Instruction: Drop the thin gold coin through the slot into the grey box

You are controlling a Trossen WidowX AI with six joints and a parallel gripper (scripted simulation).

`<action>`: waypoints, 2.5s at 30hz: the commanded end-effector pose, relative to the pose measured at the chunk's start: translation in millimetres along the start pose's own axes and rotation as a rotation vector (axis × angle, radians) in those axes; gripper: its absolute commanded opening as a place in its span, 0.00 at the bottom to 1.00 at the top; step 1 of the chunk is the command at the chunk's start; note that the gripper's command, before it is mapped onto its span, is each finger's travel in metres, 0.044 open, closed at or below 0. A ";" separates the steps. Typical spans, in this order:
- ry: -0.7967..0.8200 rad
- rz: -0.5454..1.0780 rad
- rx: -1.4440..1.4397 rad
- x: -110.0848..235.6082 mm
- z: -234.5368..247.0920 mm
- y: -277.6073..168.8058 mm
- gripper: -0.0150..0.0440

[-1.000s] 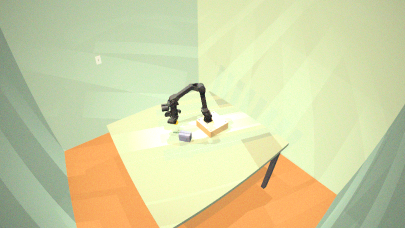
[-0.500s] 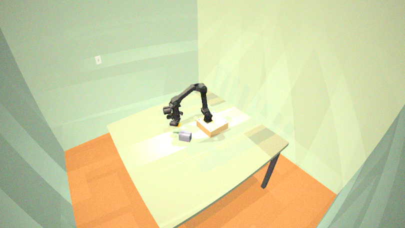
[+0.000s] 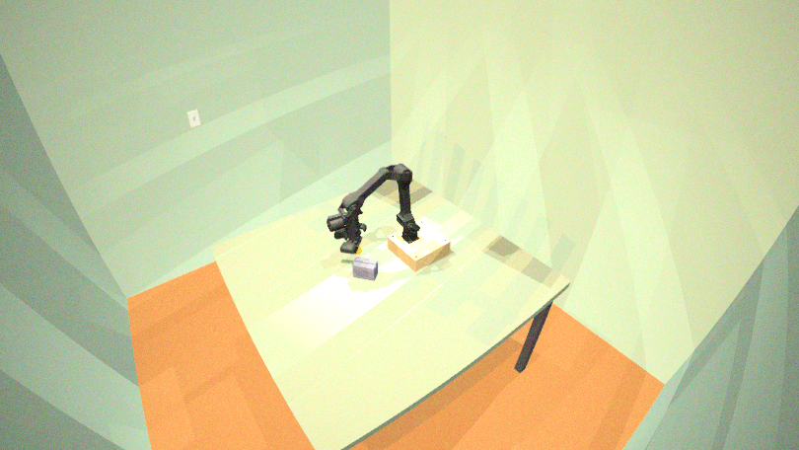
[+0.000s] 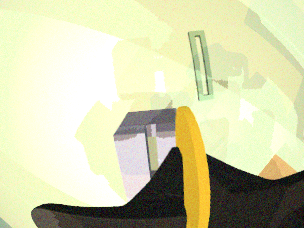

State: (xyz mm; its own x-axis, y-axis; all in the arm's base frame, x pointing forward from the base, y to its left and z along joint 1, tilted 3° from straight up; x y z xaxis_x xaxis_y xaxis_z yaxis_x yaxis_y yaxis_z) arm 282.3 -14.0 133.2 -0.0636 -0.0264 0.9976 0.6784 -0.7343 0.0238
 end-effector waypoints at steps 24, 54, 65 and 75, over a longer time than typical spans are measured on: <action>0.002 0.005 -0.007 -0.5 18.4 -44.8 0.25; 0.001 0.006 -0.011 -4.3 18.7 -48.0 0.25; 0.001 0.006 -0.017 -8.9 18.0 -48.9 0.25; 0.001 0.006 -0.016 -13.4 18.3 -48.5 0.25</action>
State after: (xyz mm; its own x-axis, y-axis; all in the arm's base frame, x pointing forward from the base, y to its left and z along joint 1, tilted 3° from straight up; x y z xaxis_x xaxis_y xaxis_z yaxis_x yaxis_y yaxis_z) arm 263.7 34.4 122.2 -0.0631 -0.0317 0.9975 0.6692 -0.7428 0.0187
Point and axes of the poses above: the point midway between the two fingers, 35 mm back from their tips, its own x axis back along the fingers, its own z axis across the jaws, y = z × x, the point moved 5 cm from there along x, back along the fingers, and after that the axes turned 1 degree about -x, right-handed, at the moved point
